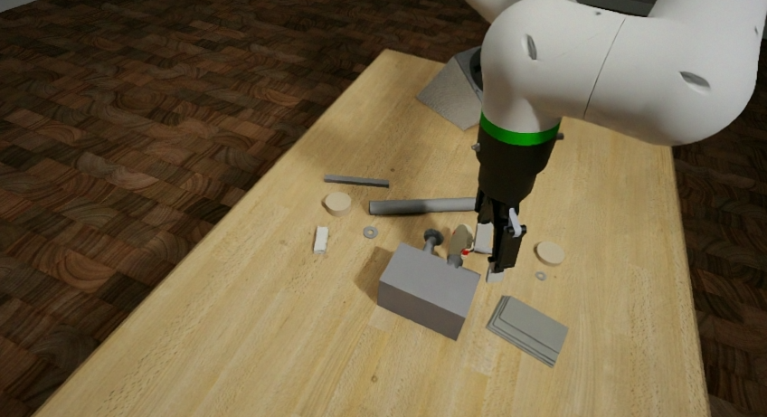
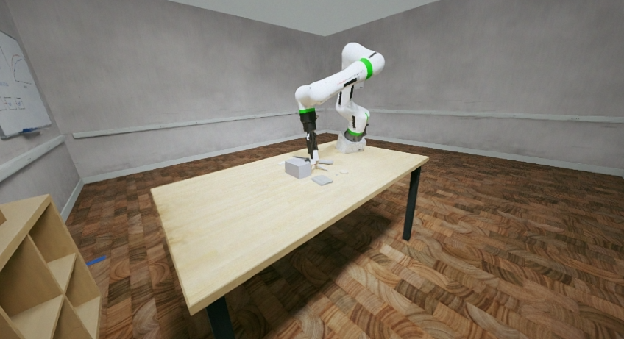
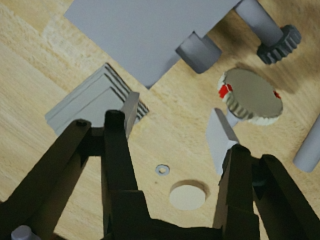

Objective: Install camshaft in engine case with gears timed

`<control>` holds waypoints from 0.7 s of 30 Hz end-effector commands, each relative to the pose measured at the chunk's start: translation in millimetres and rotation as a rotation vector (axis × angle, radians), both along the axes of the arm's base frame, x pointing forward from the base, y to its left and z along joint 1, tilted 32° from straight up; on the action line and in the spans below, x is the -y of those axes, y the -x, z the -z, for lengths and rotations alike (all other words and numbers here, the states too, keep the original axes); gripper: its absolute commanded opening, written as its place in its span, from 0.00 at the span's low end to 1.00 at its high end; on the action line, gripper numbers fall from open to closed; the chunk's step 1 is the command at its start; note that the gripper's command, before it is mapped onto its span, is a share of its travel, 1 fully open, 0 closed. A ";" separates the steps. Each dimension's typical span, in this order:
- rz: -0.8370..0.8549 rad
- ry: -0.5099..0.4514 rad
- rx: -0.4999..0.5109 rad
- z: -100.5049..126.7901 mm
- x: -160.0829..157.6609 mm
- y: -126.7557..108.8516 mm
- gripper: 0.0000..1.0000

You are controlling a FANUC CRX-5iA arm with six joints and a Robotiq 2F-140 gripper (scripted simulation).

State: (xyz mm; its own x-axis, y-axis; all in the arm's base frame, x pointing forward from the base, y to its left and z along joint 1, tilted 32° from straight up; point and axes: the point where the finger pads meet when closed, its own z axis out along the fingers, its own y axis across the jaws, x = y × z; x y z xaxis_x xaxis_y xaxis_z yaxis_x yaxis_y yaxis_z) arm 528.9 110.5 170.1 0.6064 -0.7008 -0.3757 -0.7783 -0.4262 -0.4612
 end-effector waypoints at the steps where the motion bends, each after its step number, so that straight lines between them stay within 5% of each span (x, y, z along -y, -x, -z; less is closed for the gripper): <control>1: -0.262 0.091 -0.023 -1.4 -2.4 -1.1 0.29; 14: -0.733 0.272 -0.045 -1.4 -2.4 -1.1 0.29; 21: -1.118 0.402 -0.082 -1.4 -2.4 -1.1 0.29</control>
